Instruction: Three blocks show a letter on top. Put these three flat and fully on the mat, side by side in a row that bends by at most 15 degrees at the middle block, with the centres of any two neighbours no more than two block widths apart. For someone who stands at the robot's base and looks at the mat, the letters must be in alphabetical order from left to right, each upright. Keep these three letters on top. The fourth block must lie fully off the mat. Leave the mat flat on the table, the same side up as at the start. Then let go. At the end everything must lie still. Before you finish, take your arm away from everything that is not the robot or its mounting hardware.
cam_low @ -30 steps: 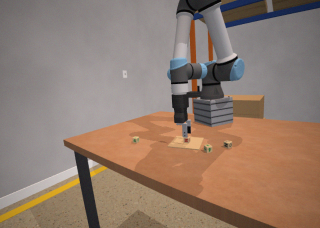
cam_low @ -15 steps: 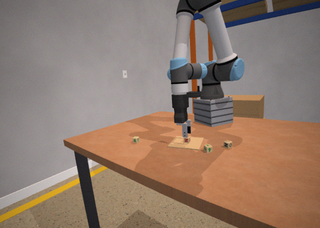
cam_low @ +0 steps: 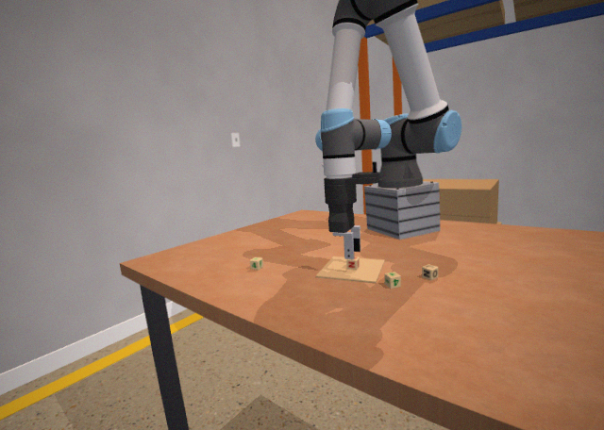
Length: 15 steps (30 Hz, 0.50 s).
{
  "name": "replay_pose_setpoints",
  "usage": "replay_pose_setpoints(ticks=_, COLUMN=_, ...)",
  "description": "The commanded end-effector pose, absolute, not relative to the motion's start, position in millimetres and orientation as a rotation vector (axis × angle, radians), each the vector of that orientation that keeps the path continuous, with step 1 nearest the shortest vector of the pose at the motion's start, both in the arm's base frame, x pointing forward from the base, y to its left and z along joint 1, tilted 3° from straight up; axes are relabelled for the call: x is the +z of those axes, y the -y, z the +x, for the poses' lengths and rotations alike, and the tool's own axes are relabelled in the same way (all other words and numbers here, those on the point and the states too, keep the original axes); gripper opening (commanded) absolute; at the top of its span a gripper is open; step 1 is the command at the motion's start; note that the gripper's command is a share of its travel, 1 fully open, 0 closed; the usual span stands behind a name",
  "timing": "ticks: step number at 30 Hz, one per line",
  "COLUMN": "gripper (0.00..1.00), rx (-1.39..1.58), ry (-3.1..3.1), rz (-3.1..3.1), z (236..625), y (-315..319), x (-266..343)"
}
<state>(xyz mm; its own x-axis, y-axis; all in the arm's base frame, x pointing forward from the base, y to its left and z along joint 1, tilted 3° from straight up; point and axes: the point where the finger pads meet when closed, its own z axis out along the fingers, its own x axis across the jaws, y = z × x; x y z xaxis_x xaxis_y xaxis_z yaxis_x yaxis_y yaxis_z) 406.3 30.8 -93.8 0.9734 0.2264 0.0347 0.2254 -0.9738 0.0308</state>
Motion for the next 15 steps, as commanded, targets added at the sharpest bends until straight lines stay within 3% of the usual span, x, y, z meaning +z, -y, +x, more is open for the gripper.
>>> replay_pose_setpoints(ticks=1, gripper=1.00, rx=0.061, ry=-0.354, rz=3.094, z=406.7, y=-30.7, x=-93.5)
replay_pose_setpoints(ticks=15, gripper=1.00, rx=0.061, ry=-0.354, rz=3.094, z=407.3, y=-30.4, x=-107.7)
